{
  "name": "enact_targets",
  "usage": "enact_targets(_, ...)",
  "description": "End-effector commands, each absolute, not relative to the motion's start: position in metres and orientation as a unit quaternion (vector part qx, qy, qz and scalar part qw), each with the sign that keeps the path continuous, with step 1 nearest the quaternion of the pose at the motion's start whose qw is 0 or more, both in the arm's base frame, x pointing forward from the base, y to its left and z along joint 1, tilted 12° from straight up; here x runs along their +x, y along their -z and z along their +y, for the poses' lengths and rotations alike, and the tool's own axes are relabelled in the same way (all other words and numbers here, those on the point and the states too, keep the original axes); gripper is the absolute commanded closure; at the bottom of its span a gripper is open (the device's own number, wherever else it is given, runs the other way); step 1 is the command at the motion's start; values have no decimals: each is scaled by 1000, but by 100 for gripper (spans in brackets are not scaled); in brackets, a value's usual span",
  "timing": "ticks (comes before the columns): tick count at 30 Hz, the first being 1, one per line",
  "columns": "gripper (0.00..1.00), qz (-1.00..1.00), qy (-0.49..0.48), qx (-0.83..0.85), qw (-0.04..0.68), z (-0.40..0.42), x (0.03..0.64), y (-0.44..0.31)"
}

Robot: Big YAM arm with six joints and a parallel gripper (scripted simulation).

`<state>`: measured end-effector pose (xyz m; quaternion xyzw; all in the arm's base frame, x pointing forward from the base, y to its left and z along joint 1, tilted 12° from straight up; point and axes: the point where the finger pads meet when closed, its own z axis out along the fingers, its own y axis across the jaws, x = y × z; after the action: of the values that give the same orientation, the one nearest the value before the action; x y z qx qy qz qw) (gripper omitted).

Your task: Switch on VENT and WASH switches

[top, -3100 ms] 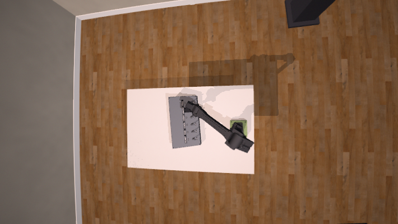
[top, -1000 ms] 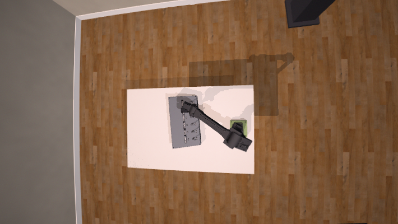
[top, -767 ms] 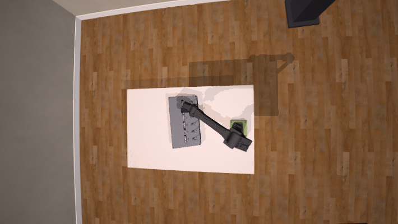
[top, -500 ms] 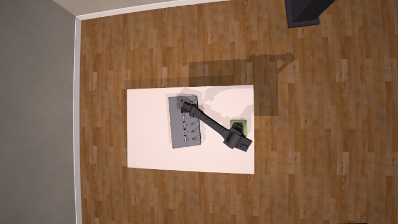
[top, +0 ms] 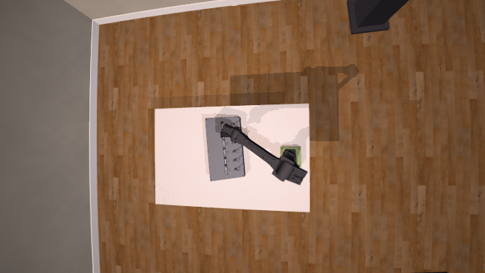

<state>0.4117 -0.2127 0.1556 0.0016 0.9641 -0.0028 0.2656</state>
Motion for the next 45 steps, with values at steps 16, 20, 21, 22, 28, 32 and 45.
enact_targets(16,100,958,12,-9,286,-220,406,-151)
enact_targets(20,100,959,8,-13,282,-214,405,-152)
enact_targets(21,100,959,8,-12,282,-214,403,-155)
enact_targets(22,100,958,12,-11,287,-215,400,-163)
enact_targets(28,100,951,28,-9,307,-228,396,-208)
enact_targets(32,100,950,32,-10,311,-228,380,-239)
enact_targets(45,100,950,35,-10,310,-225,339,-298)
